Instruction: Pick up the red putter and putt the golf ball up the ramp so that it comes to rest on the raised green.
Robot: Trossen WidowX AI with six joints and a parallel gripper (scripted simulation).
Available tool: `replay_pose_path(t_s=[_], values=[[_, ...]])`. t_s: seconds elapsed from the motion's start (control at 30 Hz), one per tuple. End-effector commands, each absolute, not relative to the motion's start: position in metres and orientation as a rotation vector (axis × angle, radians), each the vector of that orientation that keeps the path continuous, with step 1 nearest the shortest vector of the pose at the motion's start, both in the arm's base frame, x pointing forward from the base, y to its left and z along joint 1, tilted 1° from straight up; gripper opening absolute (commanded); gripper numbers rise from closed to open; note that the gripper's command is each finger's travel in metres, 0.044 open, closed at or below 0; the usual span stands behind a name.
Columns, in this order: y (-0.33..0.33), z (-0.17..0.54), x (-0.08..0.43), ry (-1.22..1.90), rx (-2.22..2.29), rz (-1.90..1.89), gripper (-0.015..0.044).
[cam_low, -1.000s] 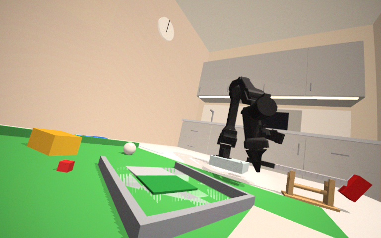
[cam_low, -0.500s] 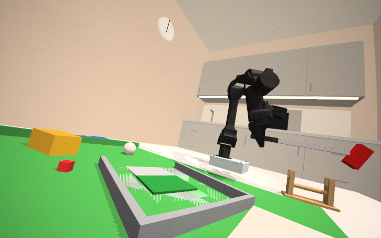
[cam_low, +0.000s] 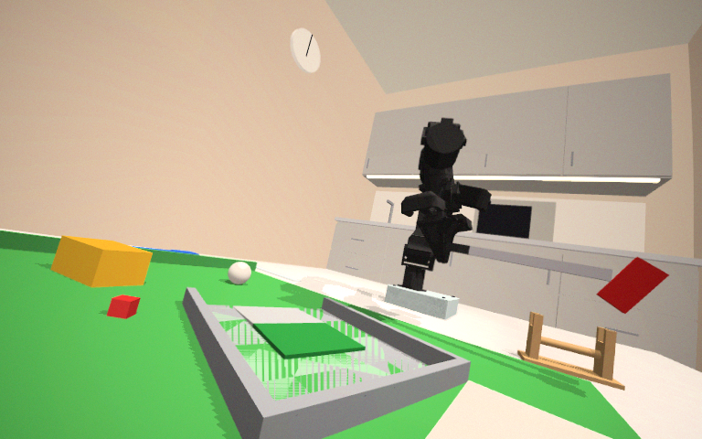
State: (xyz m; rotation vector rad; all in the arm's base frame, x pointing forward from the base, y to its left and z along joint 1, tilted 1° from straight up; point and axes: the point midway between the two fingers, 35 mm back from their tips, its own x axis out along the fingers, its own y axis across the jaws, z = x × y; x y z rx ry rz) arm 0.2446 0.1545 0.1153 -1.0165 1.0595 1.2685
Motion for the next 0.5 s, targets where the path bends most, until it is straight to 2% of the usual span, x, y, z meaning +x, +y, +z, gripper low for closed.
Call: replay_pose_path(t_s=[0.0, 0.47], values=[[0.137, 0.118, 0.256, 1.104, -0.956, 1.187, 0.0000], [0.065, 0.122, 0.282, 1.262, -0.737, 0.882, 0.0000]])
